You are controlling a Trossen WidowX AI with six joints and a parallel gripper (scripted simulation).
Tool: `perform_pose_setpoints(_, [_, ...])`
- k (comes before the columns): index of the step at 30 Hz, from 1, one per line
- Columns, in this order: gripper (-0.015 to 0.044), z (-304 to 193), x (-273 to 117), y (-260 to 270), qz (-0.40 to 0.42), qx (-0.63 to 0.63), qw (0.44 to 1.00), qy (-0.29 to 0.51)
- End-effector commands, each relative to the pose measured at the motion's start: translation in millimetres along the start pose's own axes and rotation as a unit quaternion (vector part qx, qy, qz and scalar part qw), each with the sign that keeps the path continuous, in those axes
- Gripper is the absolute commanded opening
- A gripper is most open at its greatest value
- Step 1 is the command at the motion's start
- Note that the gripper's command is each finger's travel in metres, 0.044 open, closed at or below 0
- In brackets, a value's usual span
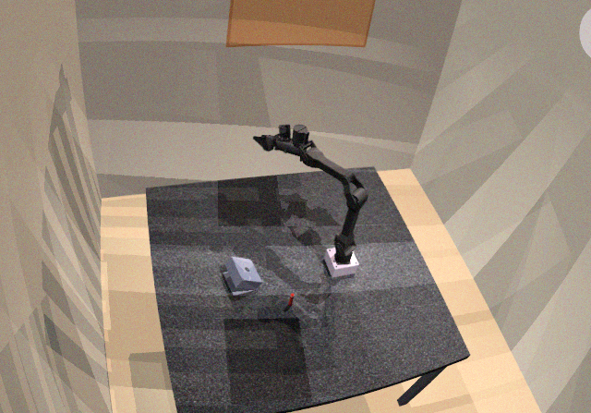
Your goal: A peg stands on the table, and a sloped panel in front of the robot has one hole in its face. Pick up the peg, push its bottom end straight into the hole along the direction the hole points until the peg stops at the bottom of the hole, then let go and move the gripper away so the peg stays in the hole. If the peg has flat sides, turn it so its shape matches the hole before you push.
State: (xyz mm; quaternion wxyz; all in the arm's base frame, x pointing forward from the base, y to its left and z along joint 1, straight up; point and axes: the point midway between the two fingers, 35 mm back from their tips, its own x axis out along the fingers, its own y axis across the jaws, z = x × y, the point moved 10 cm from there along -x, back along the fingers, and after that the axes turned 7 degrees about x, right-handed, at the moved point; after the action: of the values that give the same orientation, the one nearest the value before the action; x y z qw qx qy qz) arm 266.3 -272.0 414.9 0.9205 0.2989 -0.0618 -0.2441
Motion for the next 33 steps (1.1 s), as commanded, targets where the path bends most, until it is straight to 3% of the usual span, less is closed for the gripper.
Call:
perform_pose_setpoints(1, [0.0440,-17,6,8,0.000,0.005,1.000,0.028])
perform_pose_setpoints(33, [0.0440,-162,19,81,0.021,-0.016,0.961,0.277])
